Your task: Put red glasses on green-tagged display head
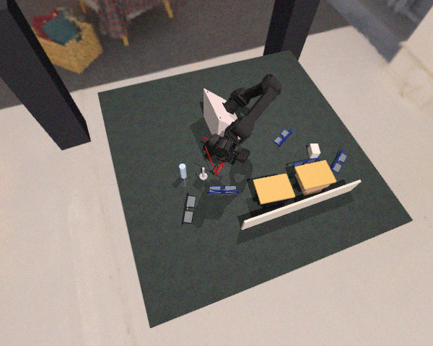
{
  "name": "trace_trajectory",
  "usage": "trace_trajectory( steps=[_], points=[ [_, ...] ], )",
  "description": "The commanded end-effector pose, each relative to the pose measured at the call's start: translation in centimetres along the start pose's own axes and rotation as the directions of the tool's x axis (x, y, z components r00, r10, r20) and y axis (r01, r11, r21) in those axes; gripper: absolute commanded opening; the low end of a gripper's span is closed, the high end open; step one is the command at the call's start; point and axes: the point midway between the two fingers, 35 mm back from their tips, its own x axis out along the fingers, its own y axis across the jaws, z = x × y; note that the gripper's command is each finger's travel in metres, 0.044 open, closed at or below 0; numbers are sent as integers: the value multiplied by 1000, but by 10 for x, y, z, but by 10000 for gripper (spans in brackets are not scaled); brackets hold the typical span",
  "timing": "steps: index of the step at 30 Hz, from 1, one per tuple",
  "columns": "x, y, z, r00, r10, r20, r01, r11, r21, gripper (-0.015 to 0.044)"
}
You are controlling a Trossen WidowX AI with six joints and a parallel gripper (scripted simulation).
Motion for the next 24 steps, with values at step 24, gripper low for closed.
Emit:
trace_trajectory(
  steps=[24],
  points=[
    [27, -58, 24, 1000, 4, -14, -9, 903, -430, 0]
  ],
)
